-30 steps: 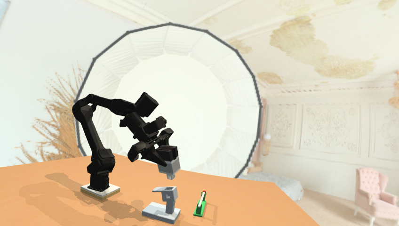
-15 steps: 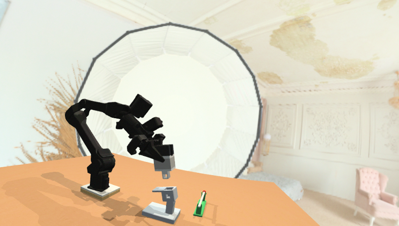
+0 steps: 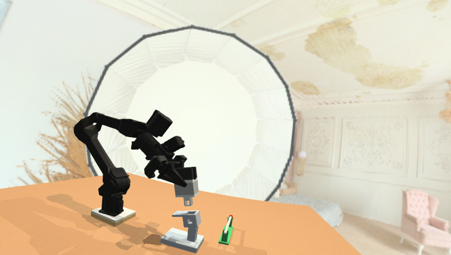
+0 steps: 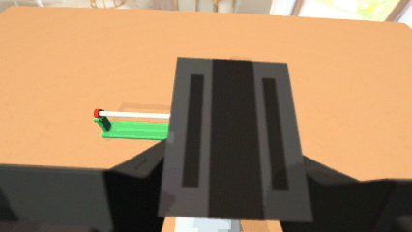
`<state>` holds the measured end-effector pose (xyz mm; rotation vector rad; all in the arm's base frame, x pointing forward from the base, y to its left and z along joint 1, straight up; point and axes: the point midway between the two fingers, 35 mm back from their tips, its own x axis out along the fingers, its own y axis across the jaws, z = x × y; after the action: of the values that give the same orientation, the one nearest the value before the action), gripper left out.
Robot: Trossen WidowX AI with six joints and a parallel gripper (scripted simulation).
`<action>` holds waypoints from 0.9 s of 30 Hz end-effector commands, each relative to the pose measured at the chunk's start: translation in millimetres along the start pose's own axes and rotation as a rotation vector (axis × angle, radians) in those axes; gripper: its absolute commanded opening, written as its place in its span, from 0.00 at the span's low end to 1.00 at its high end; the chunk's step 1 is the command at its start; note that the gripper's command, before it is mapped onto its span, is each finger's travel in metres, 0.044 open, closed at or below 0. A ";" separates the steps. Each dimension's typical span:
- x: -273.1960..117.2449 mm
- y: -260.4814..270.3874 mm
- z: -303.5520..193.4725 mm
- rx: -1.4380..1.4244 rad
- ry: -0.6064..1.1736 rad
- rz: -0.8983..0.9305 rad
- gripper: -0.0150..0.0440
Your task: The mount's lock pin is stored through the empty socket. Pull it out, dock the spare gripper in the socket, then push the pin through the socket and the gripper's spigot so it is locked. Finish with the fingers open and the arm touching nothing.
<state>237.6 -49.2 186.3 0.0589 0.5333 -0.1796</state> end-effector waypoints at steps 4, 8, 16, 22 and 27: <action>5.6 -0.1 -0.2 -0.007 -0.023 -0.005 0.25; 9.5 -0.1 -4.6 -0.008 -0.023 -0.005 0.25; 18.9 -0.2 -12.9 -0.007 -0.024 -0.005 0.25; 25.9 -0.2 -19.3 -0.007 -0.024 -0.005 0.25; 31.6 -0.2 -24.7 -0.006 -0.024 -0.005 0.25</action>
<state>249.4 -50.6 147.9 0.0521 0.5285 -0.1788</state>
